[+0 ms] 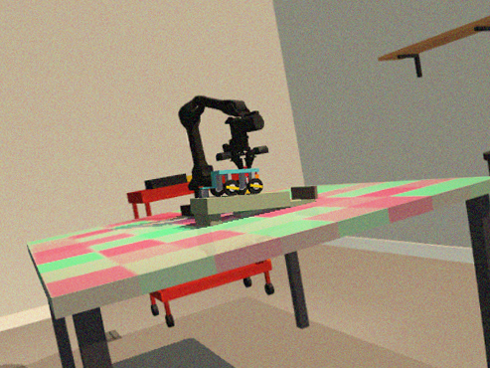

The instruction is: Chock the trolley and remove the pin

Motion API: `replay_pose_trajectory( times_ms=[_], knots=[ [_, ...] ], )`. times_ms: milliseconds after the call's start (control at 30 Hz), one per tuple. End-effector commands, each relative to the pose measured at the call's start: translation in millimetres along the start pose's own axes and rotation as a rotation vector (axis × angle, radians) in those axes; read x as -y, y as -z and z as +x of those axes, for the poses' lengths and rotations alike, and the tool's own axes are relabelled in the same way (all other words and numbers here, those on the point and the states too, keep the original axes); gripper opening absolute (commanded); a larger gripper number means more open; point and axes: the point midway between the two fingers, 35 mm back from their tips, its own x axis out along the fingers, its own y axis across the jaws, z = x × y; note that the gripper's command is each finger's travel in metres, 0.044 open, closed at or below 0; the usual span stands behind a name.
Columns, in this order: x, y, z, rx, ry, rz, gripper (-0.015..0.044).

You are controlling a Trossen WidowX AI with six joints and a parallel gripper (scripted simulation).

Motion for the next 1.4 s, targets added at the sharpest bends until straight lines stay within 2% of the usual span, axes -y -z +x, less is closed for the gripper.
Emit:
replay_pose_trajectory(
  times_ms=[0, 167, 500, 900, 1067, 1300, 1367],
  knots=[
    [0, -7, 5, -0.002, 0.01, -0.022, 0.0],
    [1, -7, 7, -0.001, 0.024, -0.021, 0.0],
    [9, -8, 32, 0.003, 0.172, -0.021, 0.0],
    [28, -9, 67, 0.003, 0.186, -0.021, 0.0],
    [30, -9, 69, 0.003, 0.186, -0.021, 0.0],
    [26, -9, 70, 0.003, 0.186, -0.021, 0.0184],
    [24, -9, 70, 0.003, 0.186, -0.021, 0.019]
  ],
)
